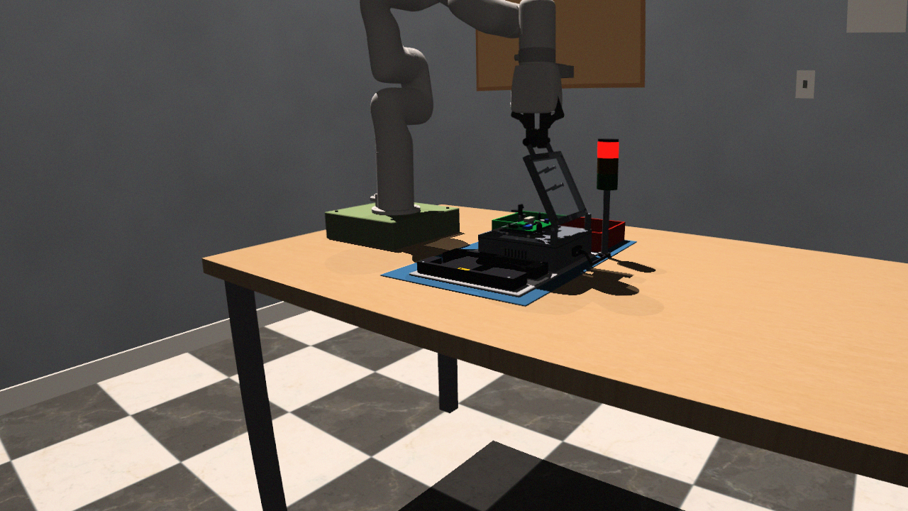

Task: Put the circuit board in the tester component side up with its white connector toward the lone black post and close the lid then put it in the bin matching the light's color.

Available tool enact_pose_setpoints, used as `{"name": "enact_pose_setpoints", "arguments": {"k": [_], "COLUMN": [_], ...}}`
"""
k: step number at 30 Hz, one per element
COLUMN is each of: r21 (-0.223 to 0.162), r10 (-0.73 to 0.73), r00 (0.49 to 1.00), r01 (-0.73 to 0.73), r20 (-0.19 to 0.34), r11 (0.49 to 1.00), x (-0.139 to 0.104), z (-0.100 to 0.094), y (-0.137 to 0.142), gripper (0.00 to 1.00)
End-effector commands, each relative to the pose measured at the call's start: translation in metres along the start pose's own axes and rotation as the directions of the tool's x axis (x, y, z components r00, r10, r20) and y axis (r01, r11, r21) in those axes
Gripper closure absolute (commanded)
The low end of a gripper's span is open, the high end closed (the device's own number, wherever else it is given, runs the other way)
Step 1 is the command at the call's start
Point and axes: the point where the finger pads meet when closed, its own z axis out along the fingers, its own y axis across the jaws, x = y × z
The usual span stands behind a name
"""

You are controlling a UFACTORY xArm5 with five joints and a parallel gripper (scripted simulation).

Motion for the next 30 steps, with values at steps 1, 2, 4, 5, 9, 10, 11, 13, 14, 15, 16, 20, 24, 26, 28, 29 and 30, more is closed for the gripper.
{"name": "enact_pose_setpoints", "arguments": {"k": [1, 2, 4, 5, 9, 10, 11, 13, 14, 15, 16, 20, 24, 26, 28, 29, 30], "r21": [-0.004, -0.004, -0.004, -0.004, -0.004, -0.004, -0.004, -0.004, -0.004, -0.004, -0.004, -0.004, -0.004, -0.004, -0.004, -0.004, -0.004], "r10": [0.0, 0.0, 0.0, 0.0, 0.0, 0.0, 0.0, 0.0, 0.0, 0.0, 0.0, 0.0, 0.0, 0.0, 0.0, 0.0, 0.0], "r00": [1.0, 1.0, 1.0, 1.0, 1.0, 1.0, 1.0, 1.0, 1.0, 1.0, 1.0, 1.0, 1.0, 1.0, 1.0, 1.0, 1.0], "r01": [0.0, 0.0, 0.0, 0.0, 0.0, 0.0, 0.0, 0.0, 0.0, 0.0, 0.0, 0.0, 0.0, 0.0, 0.0, 0.0, 0.0], "r20": [0.0, 0.0, 0.0, 0.0, 0.0, 0.0, 0.0, 0.0, 0.0, 0.0, 0.0, 0.0, 0.0, 0.0, 0.0, 0.0, 0.0], "r11": [1.0, 1.0, 1.0, 1.0, 1.0, 1.0, 1.0, 1.0, 1.0, 1.0, 1.0, 1.0, 1.0, 1.0, 1.0, 1.0, 1.0], "x": [0.0, 0.0, 0.0, 0.0, 0.0, 0.0, 0.0, 0.0, 0.0, 0.0, 0.0, 0.0, 0.0, 0.0, 0.0, 0.0, 0.0], "z": [-0.001, -0.001, -0.001, -0.001, -0.002, -0.002, -0.002, -0.003, -0.003, -0.004, -0.005, -0.01, -0.015, -0.016, -0.018, -0.018, -0.019], "y": [0.001, 0.001, 0.001, 0.001, 0.001, 0.001, 0.002, 0.004, 0.005, 0.006, 0.008, 0.018, 0.031, 0.034, 0.038, 0.041, 0.044], "gripper": [1.0, 1.0, 1.0, 1.0, 1.0, 1.0, 1.0, 1.0, 1.0, 1.0, 1.0, 1.0, 1.0, 1.0, 1.0, 1.0, 1.0]}}
